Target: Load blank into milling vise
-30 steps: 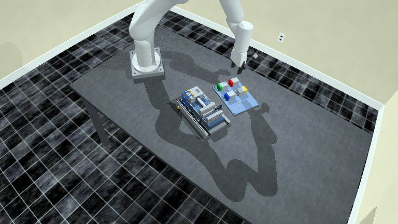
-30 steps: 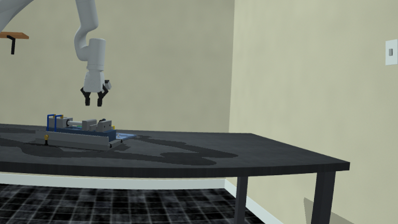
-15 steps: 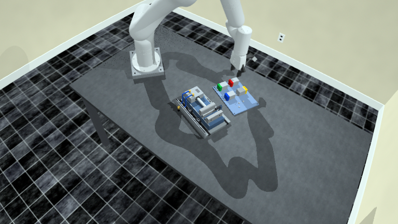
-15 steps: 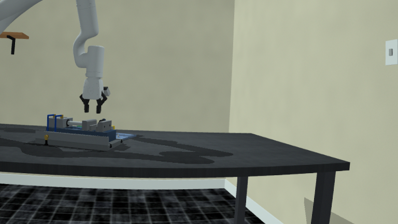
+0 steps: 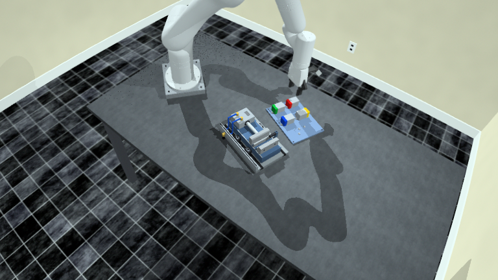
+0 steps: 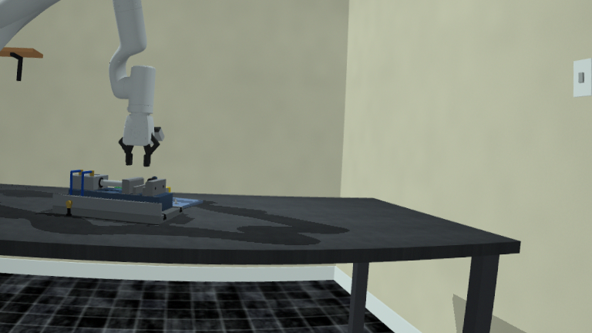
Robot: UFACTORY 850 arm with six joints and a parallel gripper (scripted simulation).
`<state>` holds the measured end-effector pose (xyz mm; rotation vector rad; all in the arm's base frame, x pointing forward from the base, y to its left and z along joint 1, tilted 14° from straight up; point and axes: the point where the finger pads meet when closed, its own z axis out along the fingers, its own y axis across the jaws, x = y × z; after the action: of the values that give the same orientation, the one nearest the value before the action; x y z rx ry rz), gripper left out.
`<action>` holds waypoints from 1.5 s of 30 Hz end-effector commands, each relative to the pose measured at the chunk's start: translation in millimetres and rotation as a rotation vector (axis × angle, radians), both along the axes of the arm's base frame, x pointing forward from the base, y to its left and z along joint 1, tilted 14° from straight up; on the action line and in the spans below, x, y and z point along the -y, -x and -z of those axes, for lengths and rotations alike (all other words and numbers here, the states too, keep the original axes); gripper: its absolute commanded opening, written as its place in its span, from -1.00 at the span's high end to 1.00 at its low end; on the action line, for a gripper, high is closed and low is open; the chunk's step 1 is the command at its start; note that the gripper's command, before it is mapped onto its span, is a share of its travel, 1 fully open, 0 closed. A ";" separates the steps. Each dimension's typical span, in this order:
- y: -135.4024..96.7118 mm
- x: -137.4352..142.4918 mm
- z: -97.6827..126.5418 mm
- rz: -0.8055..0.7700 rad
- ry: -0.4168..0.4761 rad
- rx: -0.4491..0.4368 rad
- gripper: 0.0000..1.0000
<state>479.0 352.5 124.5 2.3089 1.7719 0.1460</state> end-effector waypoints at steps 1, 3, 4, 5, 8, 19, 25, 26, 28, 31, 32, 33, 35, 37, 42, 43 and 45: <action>-0.6 -0.5 -2.4 0.000 -0.002 0.002 -0.39; -0.6 -0.4 -3.4 0.000 -0.002 0.002 -0.39; -0.5 -0.3 -3.9 0.000 -0.002 0.002 -0.39; -0.5 -0.2 -4.4 0.000 -0.002 0.002 -0.39; -0.5 0.0 -6.0 0.000 -0.002 0.002 -0.39; -0.5 0.2 -7.0 0.000 -0.002 0.002 -0.39; -0.5 0.4 -8.5 0.000 -0.002 0.002 -0.39; -0.5 0.4 -8.5 0.000 -0.002 0.002 -0.39; -0.5 0.4 -8.5 0.000 -0.002 0.002 -0.39; -0.5 0.4 -8.5 0.000 -0.002 0.002 -0.39; -0.5 0.4 -8.5 0.000 -0.002 0.002 -0.39; -0.5 0.4 -8.6 0.000 -0.002 0.002 -0.39; -0.5 0.5 -8.9 0.000 -0.002 0.002 -0.39; -0.5 0.5 -9.2 0.000 -0.002 0.002 -0.39; -0.5 0.6 -9.8 0.000 -0.002 0.002 -0.39; -0.5 0.6 -9.8 0.000 -0.002 0.002 -0.39; -0.5 0.6 -9.8 0.000 -0.002 0.002 -0.39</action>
<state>479.0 351.3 133.4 2.3090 1.7718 0.1465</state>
